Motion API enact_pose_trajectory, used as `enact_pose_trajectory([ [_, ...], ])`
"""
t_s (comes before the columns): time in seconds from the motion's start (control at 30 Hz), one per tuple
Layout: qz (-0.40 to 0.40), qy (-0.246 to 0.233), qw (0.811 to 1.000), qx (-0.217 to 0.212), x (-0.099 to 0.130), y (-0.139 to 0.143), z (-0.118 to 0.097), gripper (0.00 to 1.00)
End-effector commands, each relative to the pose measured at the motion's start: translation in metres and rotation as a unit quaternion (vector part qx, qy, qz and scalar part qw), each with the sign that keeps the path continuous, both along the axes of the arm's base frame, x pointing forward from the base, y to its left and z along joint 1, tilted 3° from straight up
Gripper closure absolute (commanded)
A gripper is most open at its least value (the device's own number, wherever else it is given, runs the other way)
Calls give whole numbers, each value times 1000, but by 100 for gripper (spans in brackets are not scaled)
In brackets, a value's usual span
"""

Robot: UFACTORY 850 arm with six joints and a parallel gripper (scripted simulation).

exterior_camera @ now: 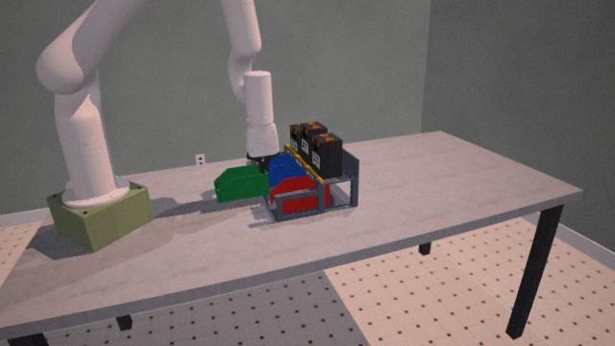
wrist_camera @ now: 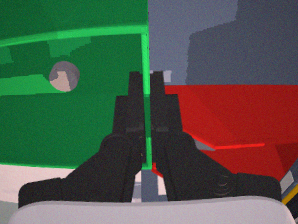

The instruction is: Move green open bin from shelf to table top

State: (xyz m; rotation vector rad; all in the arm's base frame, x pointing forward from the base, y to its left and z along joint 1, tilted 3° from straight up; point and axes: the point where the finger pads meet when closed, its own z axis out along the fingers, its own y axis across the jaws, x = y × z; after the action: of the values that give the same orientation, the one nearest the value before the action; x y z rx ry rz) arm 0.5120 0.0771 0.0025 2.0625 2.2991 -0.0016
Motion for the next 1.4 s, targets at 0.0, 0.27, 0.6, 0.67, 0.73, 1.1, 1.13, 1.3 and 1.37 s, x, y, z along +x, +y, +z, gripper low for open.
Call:
enact_pose_trajectory([
  [0.0,0,-1,1000,0,1,0,1,100],
  [0.27,0,-1,1000,0,-5,0,0,100],
  [0.6,0,-1,1000,0,-9,-1,0,100],
  [0.67,0,-1,1000,0,-9,-1,0,100],
  [0.73,0,-1,1000,0,-9,-1,0,100],
  [1.1,0,-1,1000,0,-24,-3,0,100],
  [1.13,0,-1,1000,0,-24,-3,0,100],
  [1.3,0,-1,1000,0,-24,-3,0,100],
  [1.37,0,-1,1000,0,-24,-3,-3,100],
])
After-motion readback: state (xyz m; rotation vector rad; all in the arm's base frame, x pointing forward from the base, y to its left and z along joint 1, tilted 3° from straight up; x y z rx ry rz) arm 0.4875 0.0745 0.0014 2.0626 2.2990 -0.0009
